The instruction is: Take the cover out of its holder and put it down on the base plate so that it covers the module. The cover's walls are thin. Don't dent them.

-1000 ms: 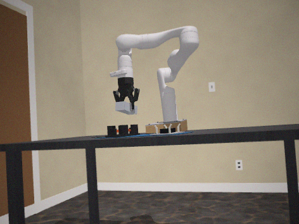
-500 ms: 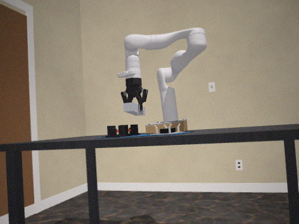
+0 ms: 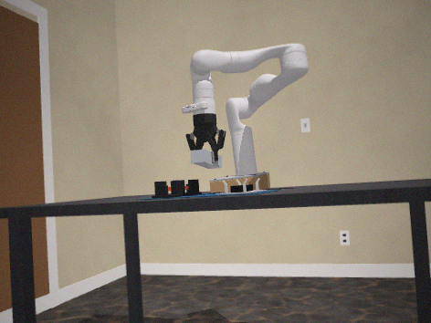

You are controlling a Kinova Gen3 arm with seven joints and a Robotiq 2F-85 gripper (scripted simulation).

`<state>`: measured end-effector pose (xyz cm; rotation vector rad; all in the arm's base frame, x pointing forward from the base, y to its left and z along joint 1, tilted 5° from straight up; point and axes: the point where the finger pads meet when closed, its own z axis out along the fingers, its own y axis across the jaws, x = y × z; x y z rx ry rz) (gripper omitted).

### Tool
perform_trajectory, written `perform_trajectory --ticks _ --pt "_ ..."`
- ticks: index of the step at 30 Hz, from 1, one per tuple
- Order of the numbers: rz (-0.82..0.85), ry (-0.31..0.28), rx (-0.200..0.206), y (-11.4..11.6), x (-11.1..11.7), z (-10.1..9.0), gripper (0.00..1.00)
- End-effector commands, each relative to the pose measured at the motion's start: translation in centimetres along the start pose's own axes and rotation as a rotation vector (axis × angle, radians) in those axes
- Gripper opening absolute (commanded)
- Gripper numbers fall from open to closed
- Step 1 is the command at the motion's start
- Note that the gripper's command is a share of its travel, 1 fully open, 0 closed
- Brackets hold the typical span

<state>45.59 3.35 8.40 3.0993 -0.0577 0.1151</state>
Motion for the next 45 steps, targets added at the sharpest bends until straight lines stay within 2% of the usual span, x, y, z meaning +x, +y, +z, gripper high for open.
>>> perform_trajectory --ticks 1,4,12,21,29,38,45 --pt "-0.005 -0.001 0.003 -2.5 0.0 0.6 0.0" --pt "-0.004 -0.001 0.004 -4.2 -0.1 1.0 0.0" --pt "-0.006 0.0 0.002 -4.3 -0.1 0.9 0.0" --pt "-0.004 -0.001 0.004 -9.6 -0.3 2.3 0.0" --pt "-0.007 -0.001 0.003 -9.5 -0.3 2.2 0.0" --pt "-0.004 -0.001 0.004 -12.8 -0.4 3.2 0.0" --pt "-0.004 -0.001 0.004 -12.8 -0.4 3.2 0.0"
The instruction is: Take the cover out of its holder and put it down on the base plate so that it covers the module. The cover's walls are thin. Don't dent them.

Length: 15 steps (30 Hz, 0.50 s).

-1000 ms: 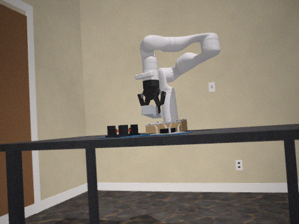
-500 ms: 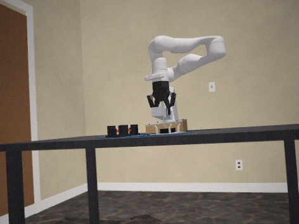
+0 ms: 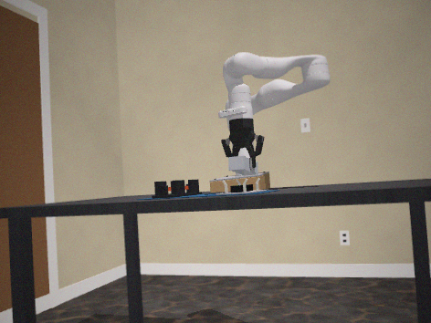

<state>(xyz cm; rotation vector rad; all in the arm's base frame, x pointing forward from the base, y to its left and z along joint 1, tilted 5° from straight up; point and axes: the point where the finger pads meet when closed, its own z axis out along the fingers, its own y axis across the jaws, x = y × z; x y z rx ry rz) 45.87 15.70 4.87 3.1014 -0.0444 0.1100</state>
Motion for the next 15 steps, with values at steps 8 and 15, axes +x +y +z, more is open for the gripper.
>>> perform_trajectory --ticks 8,15 --pt "0.004 0.002 0.002 0.07 0.06 0.02 0.0" --pt "0.004 0.002 0.002 0.09 0.06 0.05 0.0"
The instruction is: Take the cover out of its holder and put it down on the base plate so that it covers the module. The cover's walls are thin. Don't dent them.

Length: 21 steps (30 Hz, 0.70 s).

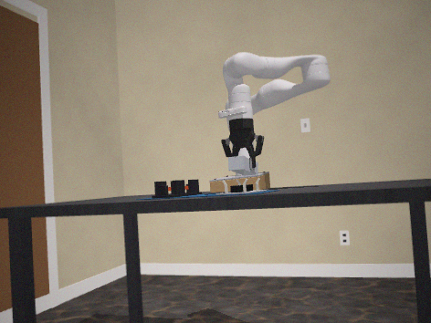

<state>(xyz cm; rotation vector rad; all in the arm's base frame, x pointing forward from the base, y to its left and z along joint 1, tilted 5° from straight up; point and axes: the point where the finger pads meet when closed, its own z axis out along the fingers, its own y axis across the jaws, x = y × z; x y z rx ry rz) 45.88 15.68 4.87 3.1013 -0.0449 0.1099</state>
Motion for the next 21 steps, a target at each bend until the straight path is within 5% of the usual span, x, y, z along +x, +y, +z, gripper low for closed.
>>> perform_trajectory --ticks 1,21 --pt "0.004 0.002 0.002 0.07 0.06 0.05 0.0" --pt "0.009 0.001 0.001 0.46 0.05 -0.06 0.0"
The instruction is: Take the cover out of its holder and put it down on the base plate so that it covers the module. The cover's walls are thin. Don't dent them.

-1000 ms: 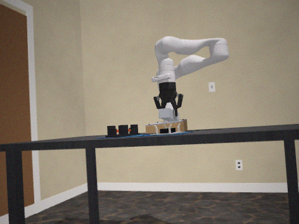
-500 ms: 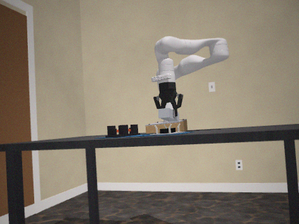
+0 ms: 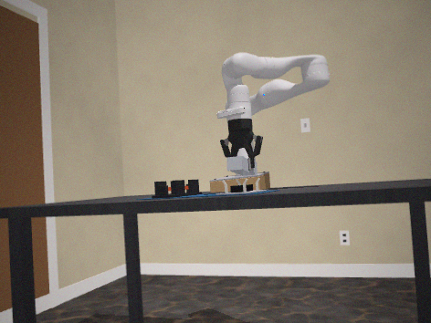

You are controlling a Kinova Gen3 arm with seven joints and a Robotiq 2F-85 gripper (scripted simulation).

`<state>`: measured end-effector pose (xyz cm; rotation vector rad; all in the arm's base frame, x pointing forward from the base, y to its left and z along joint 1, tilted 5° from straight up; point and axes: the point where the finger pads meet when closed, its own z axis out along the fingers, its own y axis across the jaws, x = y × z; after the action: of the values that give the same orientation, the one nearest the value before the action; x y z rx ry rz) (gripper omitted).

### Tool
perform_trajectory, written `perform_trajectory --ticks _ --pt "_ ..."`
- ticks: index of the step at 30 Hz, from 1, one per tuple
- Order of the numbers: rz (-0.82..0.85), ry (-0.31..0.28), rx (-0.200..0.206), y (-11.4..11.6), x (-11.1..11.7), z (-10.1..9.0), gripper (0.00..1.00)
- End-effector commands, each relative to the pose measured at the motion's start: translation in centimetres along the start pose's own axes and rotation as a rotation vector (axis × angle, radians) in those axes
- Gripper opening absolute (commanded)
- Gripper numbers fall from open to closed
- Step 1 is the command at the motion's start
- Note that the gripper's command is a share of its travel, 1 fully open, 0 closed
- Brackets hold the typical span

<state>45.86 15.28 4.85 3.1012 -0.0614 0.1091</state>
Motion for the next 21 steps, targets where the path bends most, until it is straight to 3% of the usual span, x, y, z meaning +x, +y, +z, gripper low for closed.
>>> perform_trajectory --ticks 1,21 --pt "-0.002 0.002 0.001 0.08 0.06 -0.11 0.0" --pt "-0.004 0.002 0.002 0.35 0.09 -0.19 0.0"
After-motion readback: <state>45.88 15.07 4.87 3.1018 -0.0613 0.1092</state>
